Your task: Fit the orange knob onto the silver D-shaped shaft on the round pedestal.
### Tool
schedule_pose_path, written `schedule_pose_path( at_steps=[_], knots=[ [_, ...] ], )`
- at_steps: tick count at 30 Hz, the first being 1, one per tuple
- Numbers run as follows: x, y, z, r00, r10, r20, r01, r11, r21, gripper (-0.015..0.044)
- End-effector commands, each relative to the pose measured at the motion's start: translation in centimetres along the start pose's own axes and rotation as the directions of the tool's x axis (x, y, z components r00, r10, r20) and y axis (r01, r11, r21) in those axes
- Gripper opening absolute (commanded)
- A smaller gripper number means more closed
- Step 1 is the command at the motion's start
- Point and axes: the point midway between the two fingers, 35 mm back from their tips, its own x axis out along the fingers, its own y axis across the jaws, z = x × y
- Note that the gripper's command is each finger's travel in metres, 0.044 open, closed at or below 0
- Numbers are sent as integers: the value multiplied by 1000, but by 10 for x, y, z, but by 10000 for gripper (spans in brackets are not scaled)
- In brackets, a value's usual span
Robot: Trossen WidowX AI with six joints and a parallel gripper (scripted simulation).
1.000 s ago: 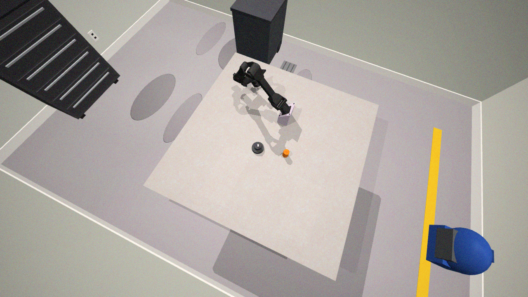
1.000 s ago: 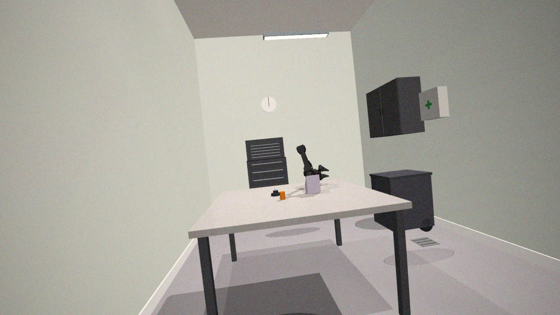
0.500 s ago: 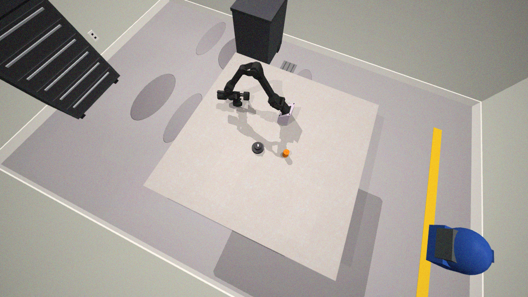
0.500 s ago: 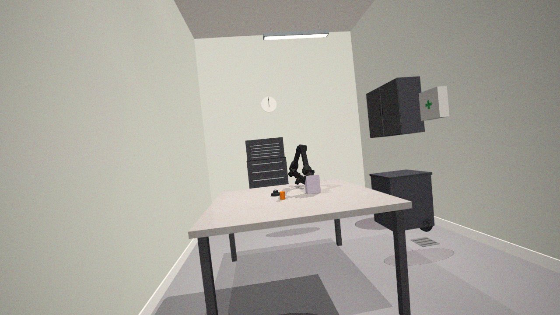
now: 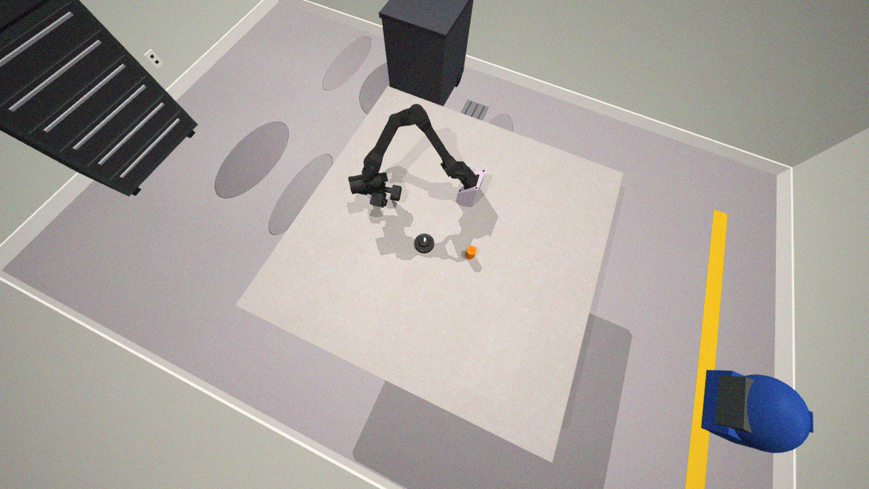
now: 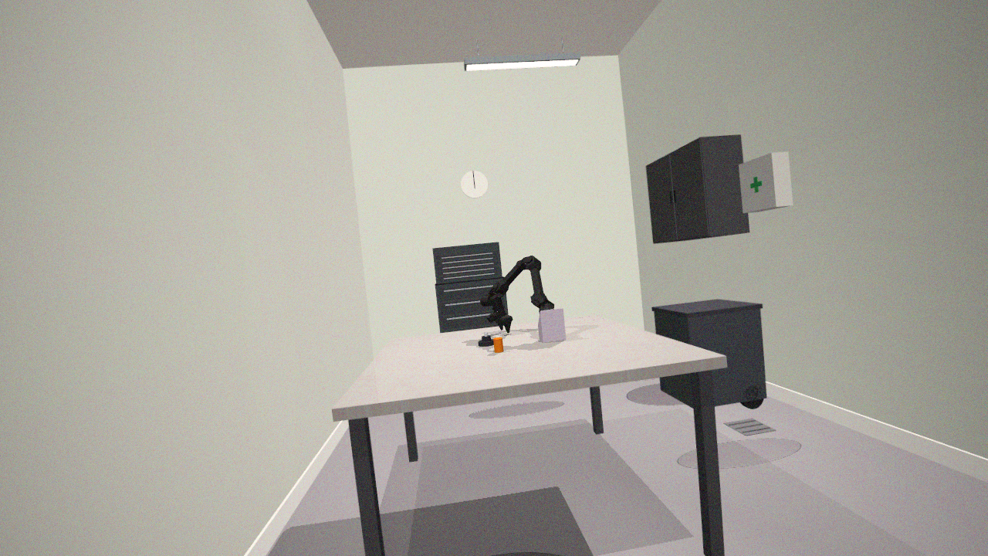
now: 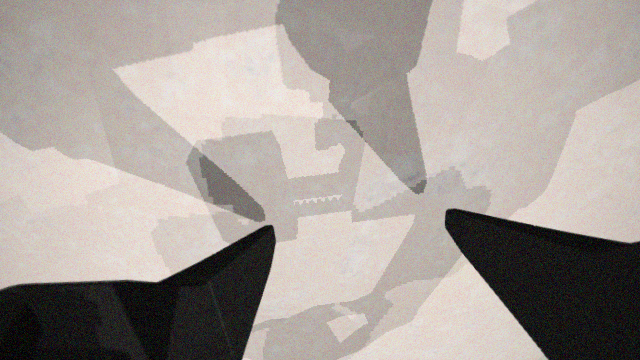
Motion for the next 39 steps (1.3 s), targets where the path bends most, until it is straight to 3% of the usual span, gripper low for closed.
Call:
schedule_pose_path(
  at_steps=[1,9,19,29,39],
  knots=[
    [-11,22,48,996,34,78,-36,999,28,440],
    [-52,98,143,974,128,187,-150,983,110,440],
    [-108,203,202,956,194,222,-236,955,182,440],
    [-159,319,211,959,186,214,-242,932,271,440],
    [-189,422,171,972,96,216,-176,905,388,440]
  ],
)
